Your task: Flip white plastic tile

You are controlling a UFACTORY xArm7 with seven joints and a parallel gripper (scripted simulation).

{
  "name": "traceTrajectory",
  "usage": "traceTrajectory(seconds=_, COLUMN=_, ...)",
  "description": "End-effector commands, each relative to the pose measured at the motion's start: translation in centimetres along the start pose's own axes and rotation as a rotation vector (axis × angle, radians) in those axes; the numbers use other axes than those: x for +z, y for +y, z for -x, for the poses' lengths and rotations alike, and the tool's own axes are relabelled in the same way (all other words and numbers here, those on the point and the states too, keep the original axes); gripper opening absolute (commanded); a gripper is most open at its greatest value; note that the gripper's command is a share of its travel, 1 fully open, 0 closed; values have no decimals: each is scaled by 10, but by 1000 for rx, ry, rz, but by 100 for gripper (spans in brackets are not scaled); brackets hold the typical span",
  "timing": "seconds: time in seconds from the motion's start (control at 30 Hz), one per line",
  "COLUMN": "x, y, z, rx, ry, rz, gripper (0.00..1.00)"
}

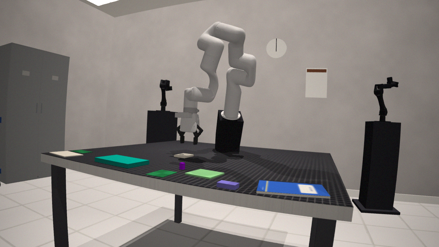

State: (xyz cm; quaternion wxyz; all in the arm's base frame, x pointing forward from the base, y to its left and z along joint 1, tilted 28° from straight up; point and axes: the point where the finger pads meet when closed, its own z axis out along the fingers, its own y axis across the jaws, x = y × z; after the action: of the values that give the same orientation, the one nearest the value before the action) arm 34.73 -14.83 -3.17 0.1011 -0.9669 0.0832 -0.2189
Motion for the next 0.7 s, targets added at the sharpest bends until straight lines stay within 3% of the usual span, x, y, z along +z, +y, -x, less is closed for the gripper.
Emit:
traceTrajectory(seconds=0.0, x=1, y=1, z=-1, rx=1, ry=1, rz=1, gripper=87)
traceTrajectory(seconds=0.67, x=18, y=1, z=0, rx=1, ry=2, rz=1, gripper=87)
